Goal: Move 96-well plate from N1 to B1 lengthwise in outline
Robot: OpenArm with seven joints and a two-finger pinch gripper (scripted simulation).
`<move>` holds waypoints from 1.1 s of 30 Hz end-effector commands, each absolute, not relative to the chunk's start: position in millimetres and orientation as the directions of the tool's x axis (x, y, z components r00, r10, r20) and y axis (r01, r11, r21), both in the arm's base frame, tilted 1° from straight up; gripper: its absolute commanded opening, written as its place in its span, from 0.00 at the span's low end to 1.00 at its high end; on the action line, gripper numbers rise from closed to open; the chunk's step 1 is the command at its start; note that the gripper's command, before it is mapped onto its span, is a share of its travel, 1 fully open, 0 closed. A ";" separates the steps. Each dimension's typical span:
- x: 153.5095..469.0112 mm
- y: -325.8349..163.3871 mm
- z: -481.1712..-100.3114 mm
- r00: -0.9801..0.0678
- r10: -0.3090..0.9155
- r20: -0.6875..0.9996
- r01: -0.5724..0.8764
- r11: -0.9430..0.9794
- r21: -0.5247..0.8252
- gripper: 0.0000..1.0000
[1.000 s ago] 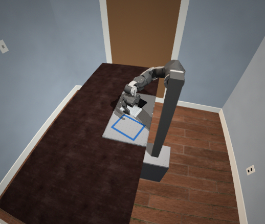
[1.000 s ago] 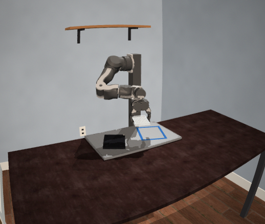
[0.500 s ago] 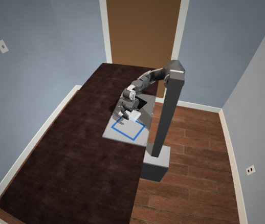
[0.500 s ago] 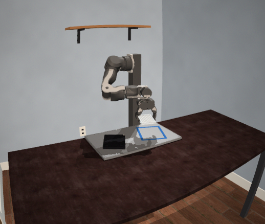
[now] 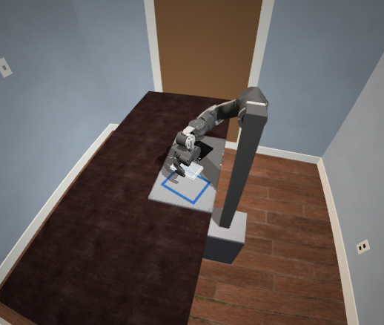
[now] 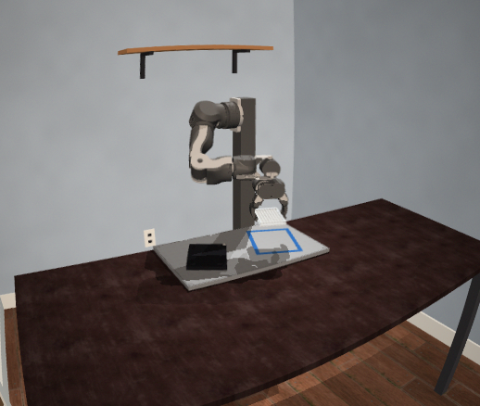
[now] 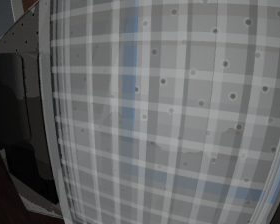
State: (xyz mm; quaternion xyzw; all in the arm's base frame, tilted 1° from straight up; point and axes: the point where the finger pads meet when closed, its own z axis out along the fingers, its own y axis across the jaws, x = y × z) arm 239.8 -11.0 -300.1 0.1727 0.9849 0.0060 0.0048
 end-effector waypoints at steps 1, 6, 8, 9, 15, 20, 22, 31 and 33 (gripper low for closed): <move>240.2 -2.8 -299.1 -0.937 0.350 -0.015 0.350 0.937 0.006 0.00; 239.9 5.2 -299.3 -0.936 0.350 -0.016 0.350 0.937 0.005 0.00; 239.9 5.2 -299.3 -0.936 0.350 -0.016 0.350 0.937 0.005 0.00; 239.9 5.2 -299.3 -0.936 0.350 -0.016 0.350 0.937 0.005 0.00; 239.7 7.5 -299.8 -0.937 0.349 -0.014 0.349 0.937 0.008 0.00; 239.6 14.0 -299.4 -0.937 0.350 -0.015 0.350 0.937 0.005 0.00; 239.6 14.0 -299.4 -0.937 0.350 -0.015 0.350 0.937 0.005 0.00; 239.6 14.0 -299.4 -0.937 0.350 -0.015 0.350 0.937 0.005 0.00; 239.2 14.0 -312.2 -0.937 0.348 -0.014 0.348 0.937 0.006 0.00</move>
